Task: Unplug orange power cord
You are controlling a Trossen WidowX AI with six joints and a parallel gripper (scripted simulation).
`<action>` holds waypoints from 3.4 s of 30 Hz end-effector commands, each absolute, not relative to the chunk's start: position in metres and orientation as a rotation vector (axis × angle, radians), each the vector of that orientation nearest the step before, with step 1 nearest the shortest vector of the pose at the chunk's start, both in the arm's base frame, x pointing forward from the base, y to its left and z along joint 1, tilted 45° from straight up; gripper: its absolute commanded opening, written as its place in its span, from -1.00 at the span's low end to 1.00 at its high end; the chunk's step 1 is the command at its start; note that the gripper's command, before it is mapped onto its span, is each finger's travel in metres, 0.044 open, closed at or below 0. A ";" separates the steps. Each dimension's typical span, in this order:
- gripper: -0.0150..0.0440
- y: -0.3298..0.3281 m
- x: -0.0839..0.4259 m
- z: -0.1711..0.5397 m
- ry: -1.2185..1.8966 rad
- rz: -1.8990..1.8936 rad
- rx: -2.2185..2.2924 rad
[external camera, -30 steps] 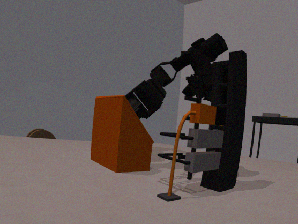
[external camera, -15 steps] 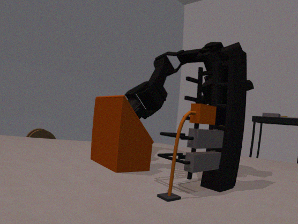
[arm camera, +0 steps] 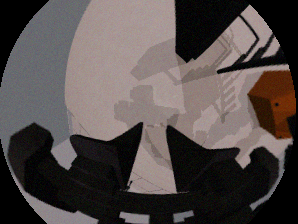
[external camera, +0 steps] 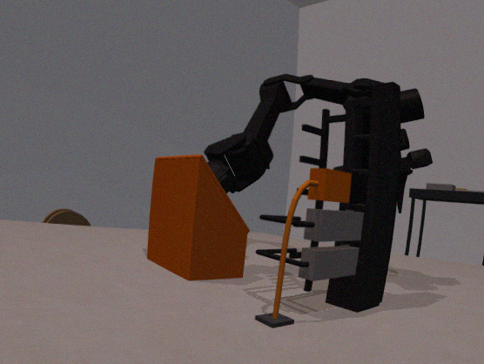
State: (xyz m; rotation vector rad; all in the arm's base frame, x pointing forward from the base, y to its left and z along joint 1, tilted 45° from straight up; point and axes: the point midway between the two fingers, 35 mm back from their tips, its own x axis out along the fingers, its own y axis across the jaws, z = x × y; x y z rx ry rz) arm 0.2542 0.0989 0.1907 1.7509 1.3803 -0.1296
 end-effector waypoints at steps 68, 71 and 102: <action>0.05 -0.146 0.253 0.017 1.588 -0.870 1.995; 0.05 -0.146 0.253 0.017 1.588 -0.870 1.995; 0.05 -0.123 0.260 0.041 1.589 -0.869 1.996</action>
